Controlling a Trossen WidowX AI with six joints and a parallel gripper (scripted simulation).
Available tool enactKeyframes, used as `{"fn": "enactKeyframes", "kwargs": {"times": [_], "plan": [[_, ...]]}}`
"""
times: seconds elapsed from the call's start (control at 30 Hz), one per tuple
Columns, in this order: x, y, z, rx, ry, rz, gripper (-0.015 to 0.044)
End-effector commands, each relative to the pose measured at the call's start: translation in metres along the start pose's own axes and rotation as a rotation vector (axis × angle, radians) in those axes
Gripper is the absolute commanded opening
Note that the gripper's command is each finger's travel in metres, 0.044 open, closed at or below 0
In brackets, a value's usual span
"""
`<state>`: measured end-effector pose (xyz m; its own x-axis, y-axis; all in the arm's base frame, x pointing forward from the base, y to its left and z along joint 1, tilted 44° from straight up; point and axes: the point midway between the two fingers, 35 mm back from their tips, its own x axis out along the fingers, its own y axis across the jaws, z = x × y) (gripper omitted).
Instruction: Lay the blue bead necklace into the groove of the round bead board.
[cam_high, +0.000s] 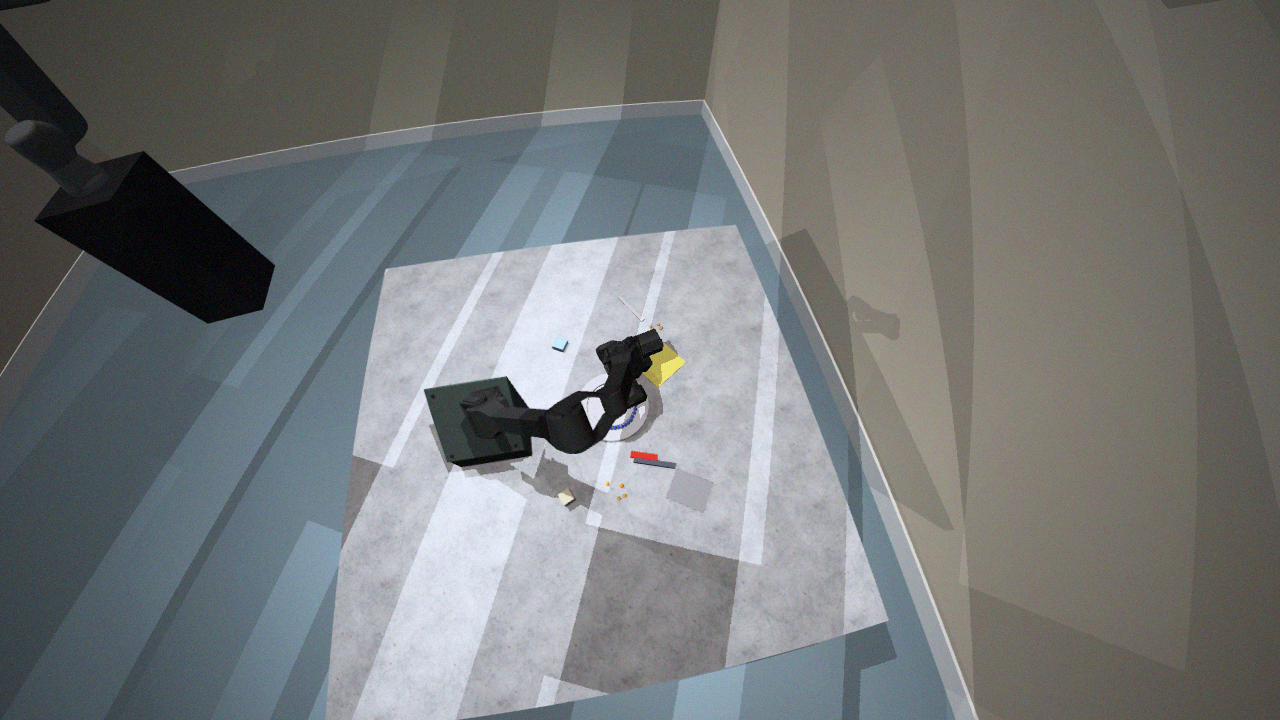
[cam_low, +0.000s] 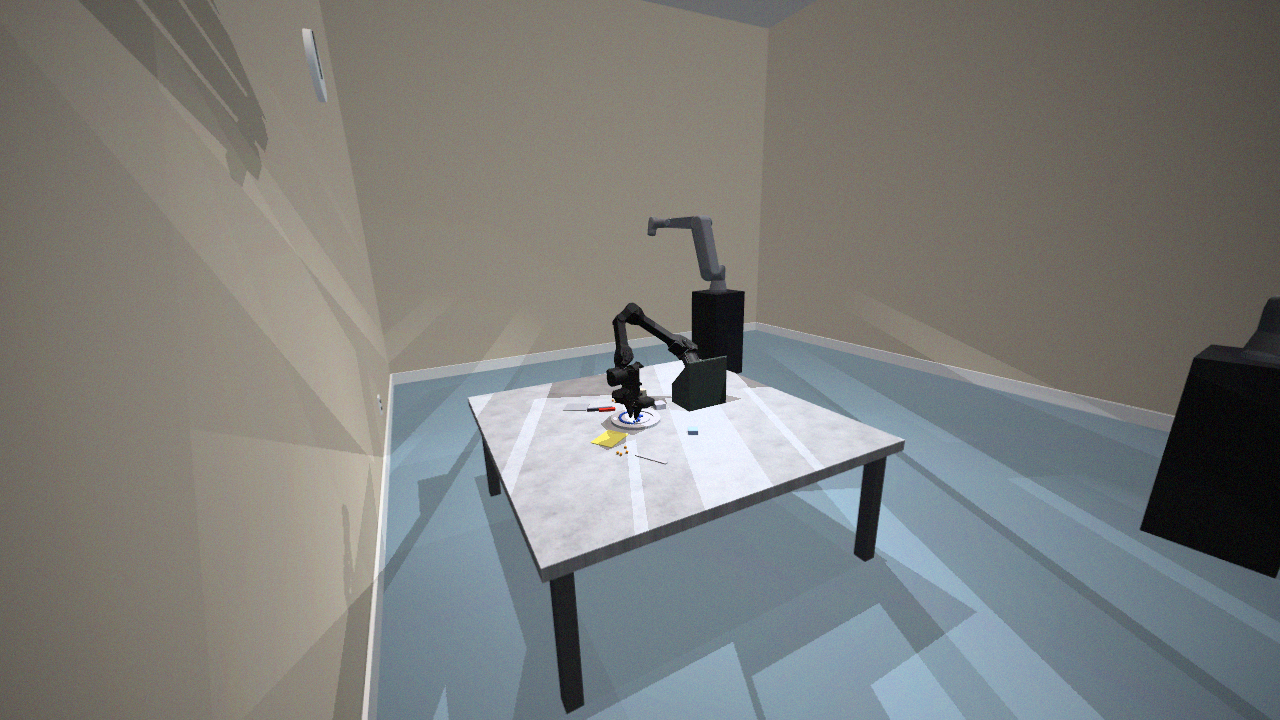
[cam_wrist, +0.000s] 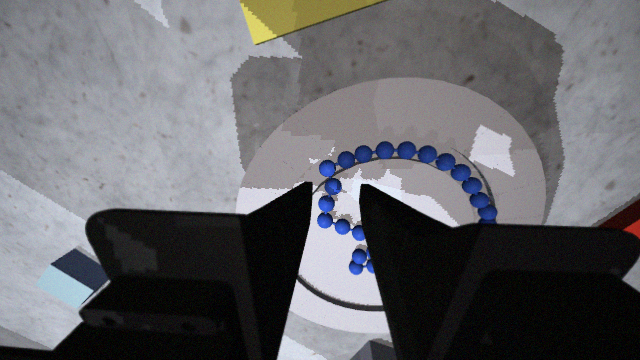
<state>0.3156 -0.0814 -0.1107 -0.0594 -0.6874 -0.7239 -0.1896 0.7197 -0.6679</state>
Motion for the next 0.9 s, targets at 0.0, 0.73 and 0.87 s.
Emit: {"fn": "enactKeyframes", "kwargs": {"times": [0.0,0.73,0.87], "plan": [[0.008,0.0011,-0.0025,-0.01,0.008,-0.004,0.012],[0.0145,0.0004,-0.0026,-0.005,0.007,0.002,0.0],[0.0145,0.0004,-0.0026,-0.005,0.007,0.002,0.0]]}}
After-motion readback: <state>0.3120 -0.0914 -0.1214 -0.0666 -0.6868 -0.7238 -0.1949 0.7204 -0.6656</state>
